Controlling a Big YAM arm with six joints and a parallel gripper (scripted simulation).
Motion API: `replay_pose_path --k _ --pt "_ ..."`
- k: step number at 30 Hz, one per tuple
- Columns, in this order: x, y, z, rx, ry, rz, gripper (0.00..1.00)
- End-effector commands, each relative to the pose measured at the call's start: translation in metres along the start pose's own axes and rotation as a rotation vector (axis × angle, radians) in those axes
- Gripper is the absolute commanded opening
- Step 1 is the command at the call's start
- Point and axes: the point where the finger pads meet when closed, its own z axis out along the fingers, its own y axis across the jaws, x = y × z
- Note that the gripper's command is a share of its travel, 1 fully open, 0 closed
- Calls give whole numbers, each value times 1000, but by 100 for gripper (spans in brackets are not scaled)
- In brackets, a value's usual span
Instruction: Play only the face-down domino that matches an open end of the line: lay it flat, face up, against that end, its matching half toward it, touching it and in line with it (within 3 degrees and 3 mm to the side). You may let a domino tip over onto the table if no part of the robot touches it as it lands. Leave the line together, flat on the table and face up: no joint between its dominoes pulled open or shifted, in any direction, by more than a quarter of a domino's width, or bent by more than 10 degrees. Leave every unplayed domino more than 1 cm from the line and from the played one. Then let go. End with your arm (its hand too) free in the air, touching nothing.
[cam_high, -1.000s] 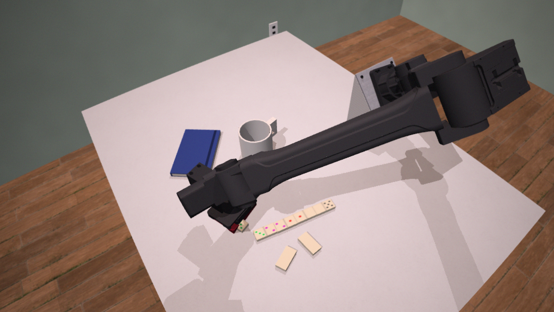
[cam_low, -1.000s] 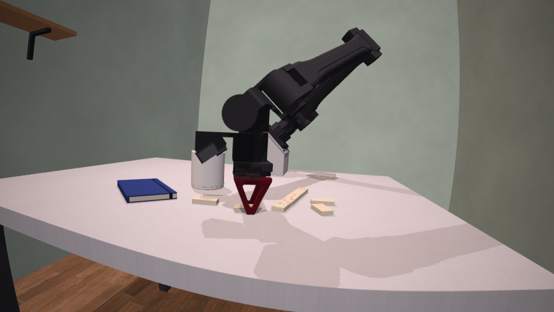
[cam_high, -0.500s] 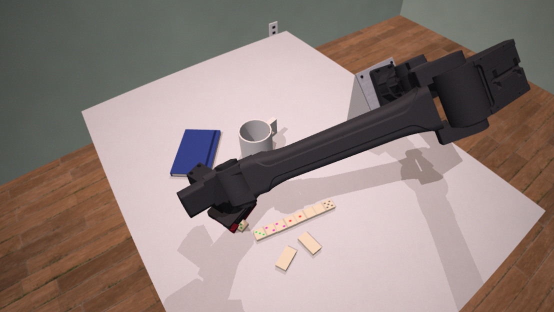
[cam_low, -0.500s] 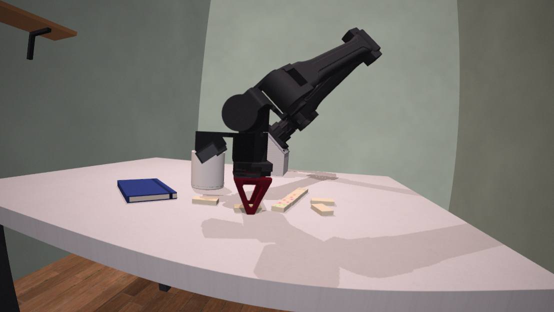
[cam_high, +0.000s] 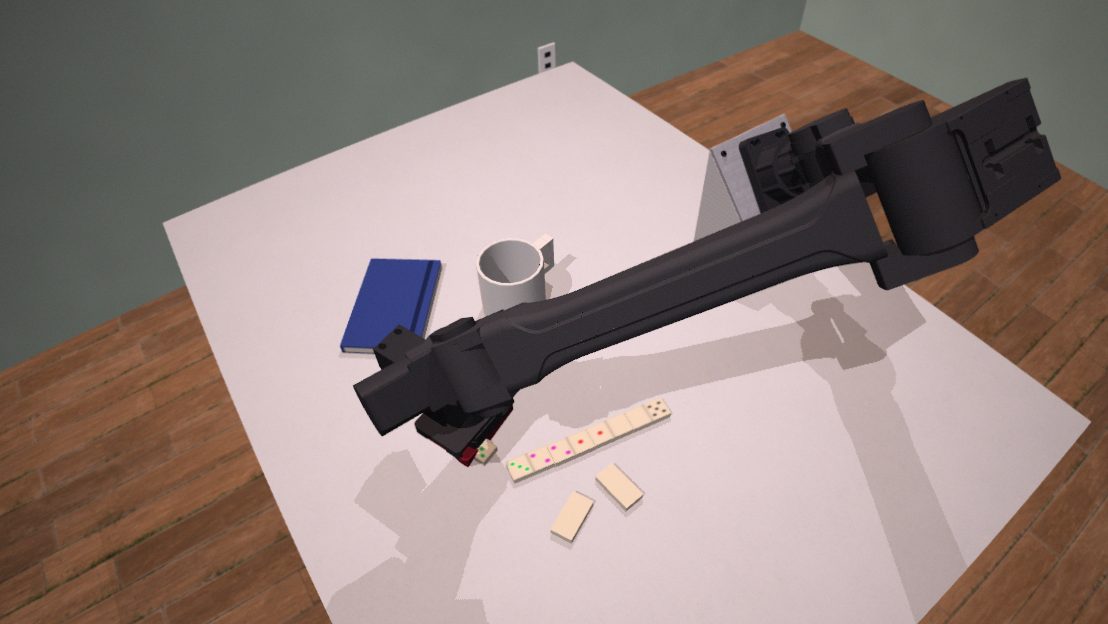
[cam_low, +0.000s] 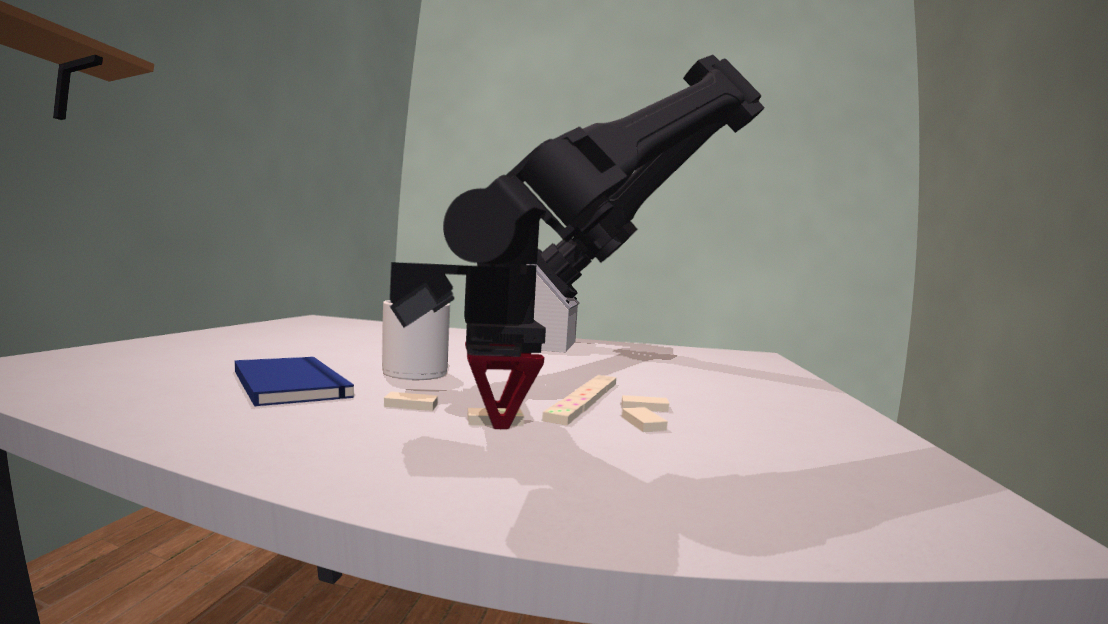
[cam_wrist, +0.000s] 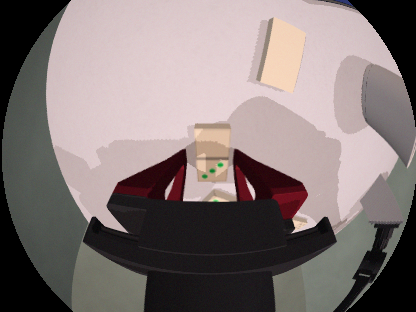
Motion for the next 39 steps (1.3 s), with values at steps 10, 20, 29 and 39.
replay_pose_path --k 10,20,29,39 --pt "-4 0 -4 -8 -4 7 43" --pt "-6 -3 -3 -8 -5 15 43" --pt "-5 -2 -4 -8 -5 12 43" --pt "-7 -4 -4 -8 -6 17 43"
